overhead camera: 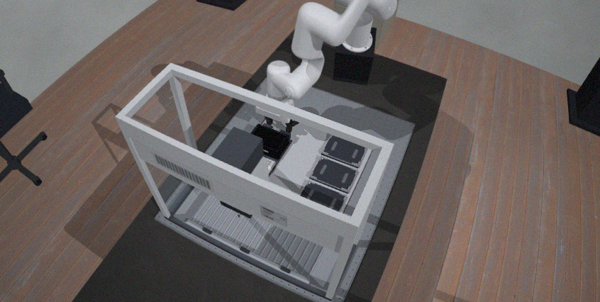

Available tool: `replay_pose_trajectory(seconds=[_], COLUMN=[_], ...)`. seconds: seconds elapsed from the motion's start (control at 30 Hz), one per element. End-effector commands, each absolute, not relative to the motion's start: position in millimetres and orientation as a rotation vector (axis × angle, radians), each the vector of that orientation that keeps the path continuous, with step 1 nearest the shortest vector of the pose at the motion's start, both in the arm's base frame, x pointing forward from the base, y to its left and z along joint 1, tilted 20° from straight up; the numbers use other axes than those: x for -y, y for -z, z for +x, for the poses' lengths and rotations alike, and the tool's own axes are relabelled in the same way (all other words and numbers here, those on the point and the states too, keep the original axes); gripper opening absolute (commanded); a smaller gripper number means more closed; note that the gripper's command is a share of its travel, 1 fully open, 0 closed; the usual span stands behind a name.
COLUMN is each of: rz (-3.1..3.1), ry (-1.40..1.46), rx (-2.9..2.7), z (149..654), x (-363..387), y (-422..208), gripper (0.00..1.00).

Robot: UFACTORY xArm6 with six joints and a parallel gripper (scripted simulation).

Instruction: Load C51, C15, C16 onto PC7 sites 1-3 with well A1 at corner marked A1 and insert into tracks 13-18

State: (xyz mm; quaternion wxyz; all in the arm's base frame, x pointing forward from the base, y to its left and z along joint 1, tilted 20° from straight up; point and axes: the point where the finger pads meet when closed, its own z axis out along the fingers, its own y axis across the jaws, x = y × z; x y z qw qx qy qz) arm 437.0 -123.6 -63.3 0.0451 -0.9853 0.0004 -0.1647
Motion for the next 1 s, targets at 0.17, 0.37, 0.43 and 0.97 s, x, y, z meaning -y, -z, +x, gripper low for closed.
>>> replay_pose_trajectory(seconds=[0.17, 0.37, 0.43, 0.97], rz=[-3.01, -3.01, -3.01, -3.01], ry=[0.505, 0.505, 0.505, 0.506], rx=[-0.001, -0.001, -0.001, -0.001], z=[446.0, 451.7, 452.7, 466.9], x=[124.3, 124.4, 124.4, 124.6], y=[59.4, 57.4, 57.1, 52.1], gripper=[0.82, 0.82, 0.82, 0.82])
